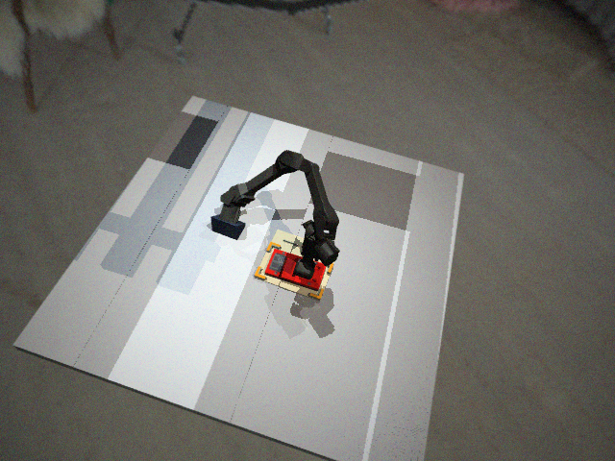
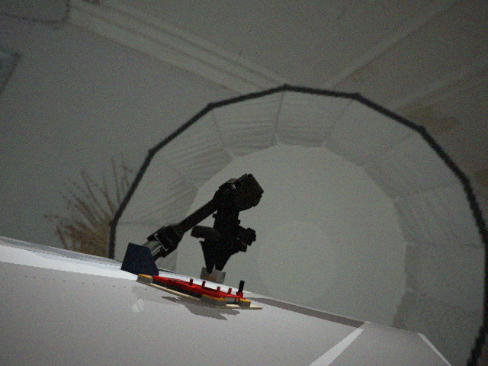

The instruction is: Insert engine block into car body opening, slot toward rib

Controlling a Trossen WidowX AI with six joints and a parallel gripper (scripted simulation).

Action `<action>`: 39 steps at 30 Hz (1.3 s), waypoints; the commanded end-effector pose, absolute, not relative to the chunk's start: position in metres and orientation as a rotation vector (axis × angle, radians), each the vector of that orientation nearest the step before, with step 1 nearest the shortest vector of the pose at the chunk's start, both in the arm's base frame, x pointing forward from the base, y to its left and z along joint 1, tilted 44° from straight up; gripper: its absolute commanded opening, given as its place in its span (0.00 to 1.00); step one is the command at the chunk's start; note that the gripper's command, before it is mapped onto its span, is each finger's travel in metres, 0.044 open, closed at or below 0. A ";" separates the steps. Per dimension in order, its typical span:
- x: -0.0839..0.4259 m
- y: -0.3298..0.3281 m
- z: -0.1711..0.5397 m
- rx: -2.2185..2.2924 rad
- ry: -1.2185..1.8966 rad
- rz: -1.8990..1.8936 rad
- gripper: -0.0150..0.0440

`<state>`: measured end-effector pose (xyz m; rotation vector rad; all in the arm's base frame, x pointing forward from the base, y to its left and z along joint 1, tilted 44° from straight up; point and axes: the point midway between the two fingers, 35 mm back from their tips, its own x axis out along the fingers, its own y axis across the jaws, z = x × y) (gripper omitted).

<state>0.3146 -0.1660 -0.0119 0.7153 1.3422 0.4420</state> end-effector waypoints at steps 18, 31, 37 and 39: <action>0.315 -0.164 -0.014 0.648 1.319 0.489 0.52; 0.316 -0.163 -0.016 0.730 1.350 0.426 0.52; 0.316 -0.162 -0.017 0.704 1.340 0.447 0.52; 0.316 -0.162 -0.017 0.697 1.338 0.452 0.52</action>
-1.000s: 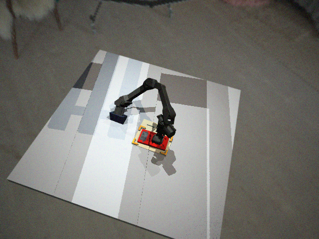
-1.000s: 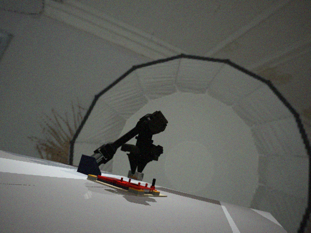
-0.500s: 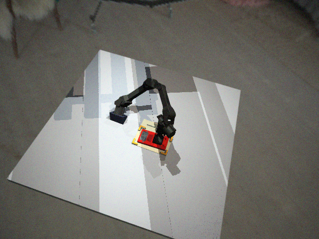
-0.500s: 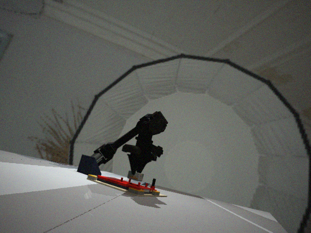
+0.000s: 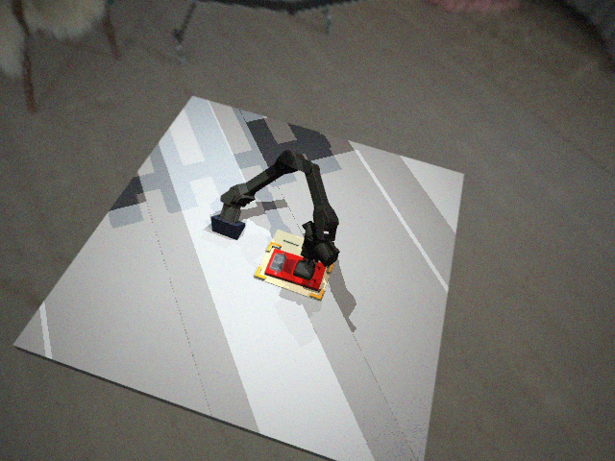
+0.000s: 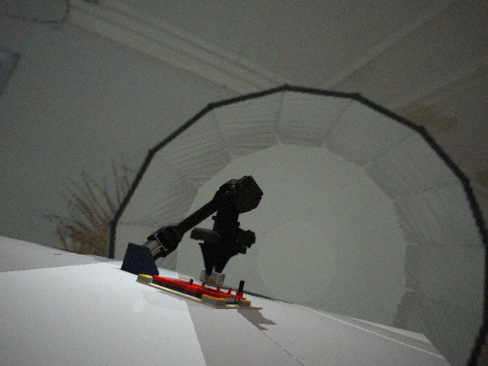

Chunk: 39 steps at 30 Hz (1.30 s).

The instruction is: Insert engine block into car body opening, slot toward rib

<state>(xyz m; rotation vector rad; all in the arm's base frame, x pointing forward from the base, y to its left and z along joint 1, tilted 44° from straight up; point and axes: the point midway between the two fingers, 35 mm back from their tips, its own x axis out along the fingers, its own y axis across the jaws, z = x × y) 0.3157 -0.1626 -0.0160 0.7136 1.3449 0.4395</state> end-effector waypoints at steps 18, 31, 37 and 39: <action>0.316 -0.160 -0.019 0.716 1.345 0.437 0.52; 0.317 -0.159 -0.021 0.711 1.343 0.441 0.52; 0.317 -0.158 -0.021 0.711 1.343 0.441 0.52; 0.317 -0.158 -0.021 0.712 1.343 0.441 0.52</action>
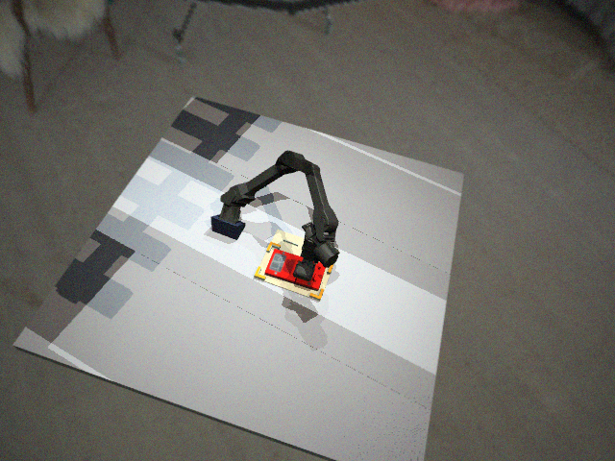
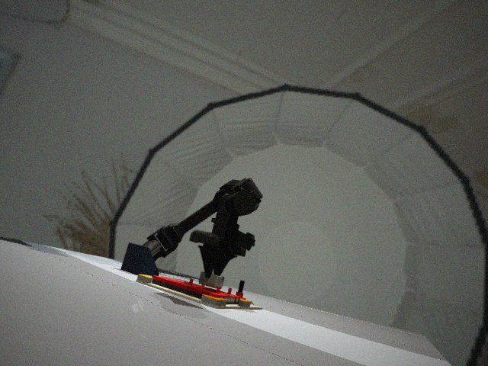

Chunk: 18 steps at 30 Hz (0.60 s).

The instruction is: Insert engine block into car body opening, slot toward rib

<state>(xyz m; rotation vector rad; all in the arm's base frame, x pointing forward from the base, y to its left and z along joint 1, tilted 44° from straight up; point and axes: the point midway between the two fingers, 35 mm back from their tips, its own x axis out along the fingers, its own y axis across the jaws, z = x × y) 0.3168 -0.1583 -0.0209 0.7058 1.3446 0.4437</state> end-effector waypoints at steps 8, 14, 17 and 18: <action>0.318 -0.157 -0.022 0.713 1.343 0.440 0.52; 0.318 -0.156 -0.023 0.713 1.343 0.440 0.52; 0.318 -0.156 -0.023 0.713 1.343 0.441 0.52; 0.318 -0.156 -0.024 0.713 1.343 0.441 0.52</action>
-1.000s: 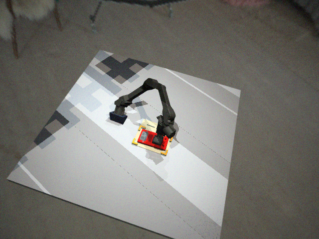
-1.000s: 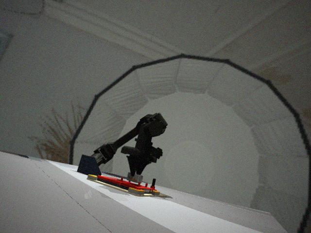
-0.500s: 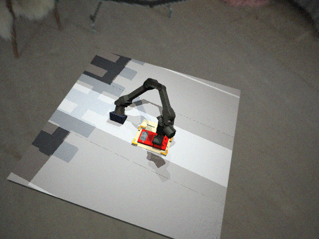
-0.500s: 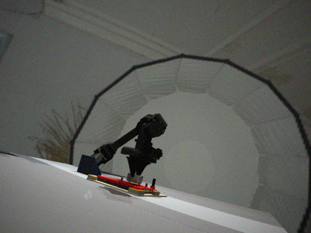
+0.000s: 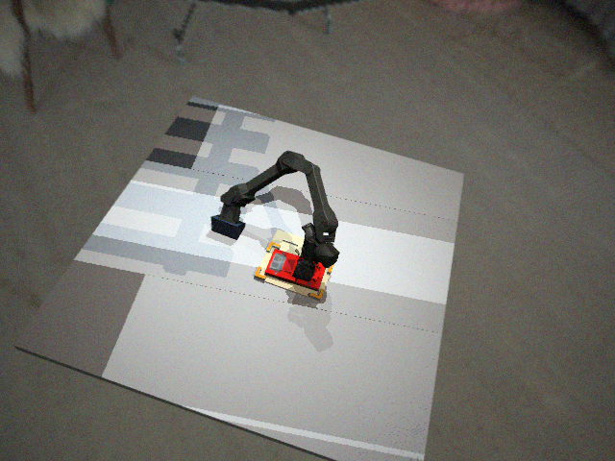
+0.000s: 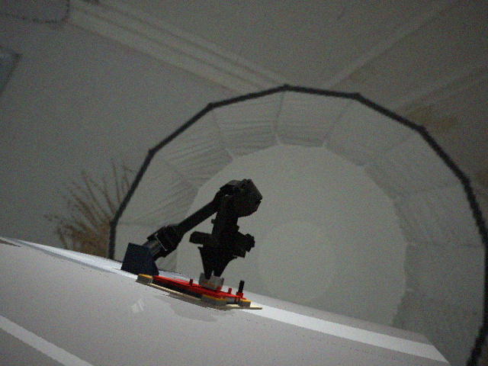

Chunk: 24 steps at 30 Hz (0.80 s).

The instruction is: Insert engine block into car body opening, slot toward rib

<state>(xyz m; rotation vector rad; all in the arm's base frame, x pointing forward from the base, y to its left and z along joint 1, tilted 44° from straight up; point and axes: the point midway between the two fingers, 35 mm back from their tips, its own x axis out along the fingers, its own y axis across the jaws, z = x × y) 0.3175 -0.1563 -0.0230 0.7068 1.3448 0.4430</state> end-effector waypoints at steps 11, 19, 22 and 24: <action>0.318 -0.154 -0.025 0.713 1.343 0.440 0.52; 0.319 -0.154 -0.026 0.713 1.343 0.440 0.52; 0.319 -0.153 -0.026 0.713 1.343 0.441 0.52; 0.319 -0.153 -0.026 0.713 1.343 0.441 0.52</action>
